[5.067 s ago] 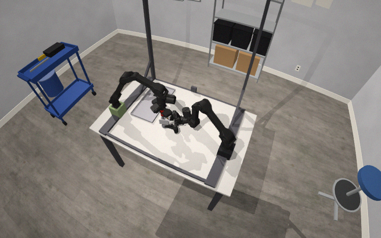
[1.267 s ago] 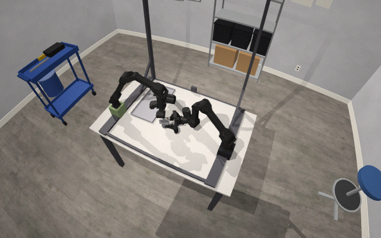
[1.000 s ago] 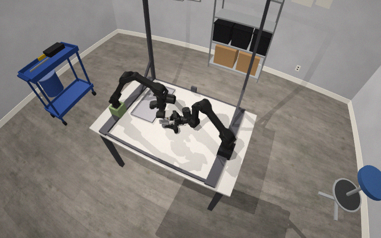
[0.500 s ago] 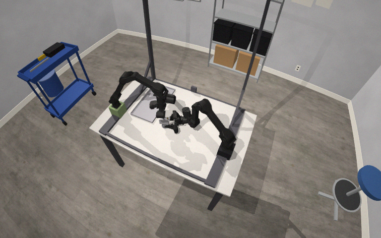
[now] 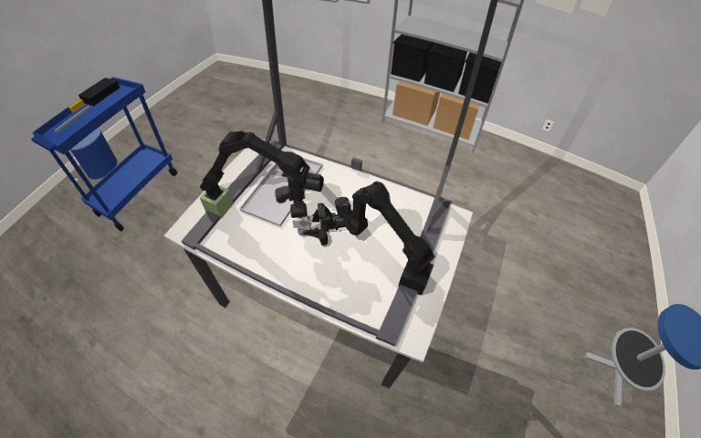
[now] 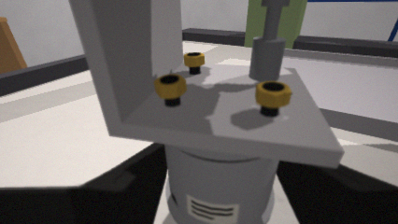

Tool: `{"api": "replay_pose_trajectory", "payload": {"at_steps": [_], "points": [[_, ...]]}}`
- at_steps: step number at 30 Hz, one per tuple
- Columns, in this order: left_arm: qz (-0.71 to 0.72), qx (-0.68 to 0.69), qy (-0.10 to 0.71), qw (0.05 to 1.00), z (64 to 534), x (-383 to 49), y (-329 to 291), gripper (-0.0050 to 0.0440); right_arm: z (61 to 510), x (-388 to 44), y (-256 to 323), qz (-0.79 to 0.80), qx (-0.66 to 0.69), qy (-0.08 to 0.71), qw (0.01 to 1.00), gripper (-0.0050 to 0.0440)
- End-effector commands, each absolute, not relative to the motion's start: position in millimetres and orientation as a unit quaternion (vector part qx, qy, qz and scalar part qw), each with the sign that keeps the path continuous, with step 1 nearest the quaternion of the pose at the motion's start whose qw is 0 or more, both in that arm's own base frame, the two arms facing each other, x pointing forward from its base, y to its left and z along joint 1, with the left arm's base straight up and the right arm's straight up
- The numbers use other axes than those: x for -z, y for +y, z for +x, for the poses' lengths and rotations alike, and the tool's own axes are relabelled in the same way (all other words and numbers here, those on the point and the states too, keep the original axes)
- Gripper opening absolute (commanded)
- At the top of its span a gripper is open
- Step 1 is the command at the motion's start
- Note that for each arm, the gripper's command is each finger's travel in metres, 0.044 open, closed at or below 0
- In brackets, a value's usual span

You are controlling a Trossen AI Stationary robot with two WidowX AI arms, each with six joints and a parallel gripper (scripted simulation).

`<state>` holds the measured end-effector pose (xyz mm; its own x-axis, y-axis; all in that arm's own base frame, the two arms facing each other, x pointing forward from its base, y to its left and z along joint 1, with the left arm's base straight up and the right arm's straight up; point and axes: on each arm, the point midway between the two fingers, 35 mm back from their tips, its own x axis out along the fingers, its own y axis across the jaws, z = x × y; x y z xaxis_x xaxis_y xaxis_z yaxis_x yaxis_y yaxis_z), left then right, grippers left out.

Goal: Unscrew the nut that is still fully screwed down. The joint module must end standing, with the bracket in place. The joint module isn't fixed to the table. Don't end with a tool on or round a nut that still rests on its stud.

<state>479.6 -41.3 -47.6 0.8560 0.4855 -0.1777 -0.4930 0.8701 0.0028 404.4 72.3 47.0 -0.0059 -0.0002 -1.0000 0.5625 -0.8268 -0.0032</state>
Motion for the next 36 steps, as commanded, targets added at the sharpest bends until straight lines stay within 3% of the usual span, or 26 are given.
{"api": "replay_pose_trajectory", "payload": {"at_steps": [1,5,10,22,27,36], "points": [[-0.031,-0.254,0.07,0.964,487.1,32.7,-42.0,0.0245,406.9,-55.8,73.5,0.663,0.646,0.266,0.269,0.013],[-0.031,-0.254,0.07,0.964,487.1,32.7,-42.0,0.0245,406.9,-55.9,73.6,0.637,0.62,0.321,0.326,0.013],[-0.031,-0.254,0.07,0.964,487.1,32.7,-42.0,0.0245,407.0,-56.0,73.6,0.637,0.62,0.321,0.326,0.013],[-0.031,-0.254,0.07,0.964,487.1,32.7,-42.0,0.0245,407.3,-56.7,73.8,0.541,0.524,0.461,0.47,0.013],[-0.031,-0.254,0.07,0.964,487.1,32.7,-42.0,0.0245,407.3,-56.7,73.8,0.541,0.524,0.461,0.47,0.013],[-0.031,-0.254,0.07,0.964,487.1,32.7,-42.0,0.0245,407.4,-57.3,73.9,0.446,0.431,0.549,0.56,0.013]]}}
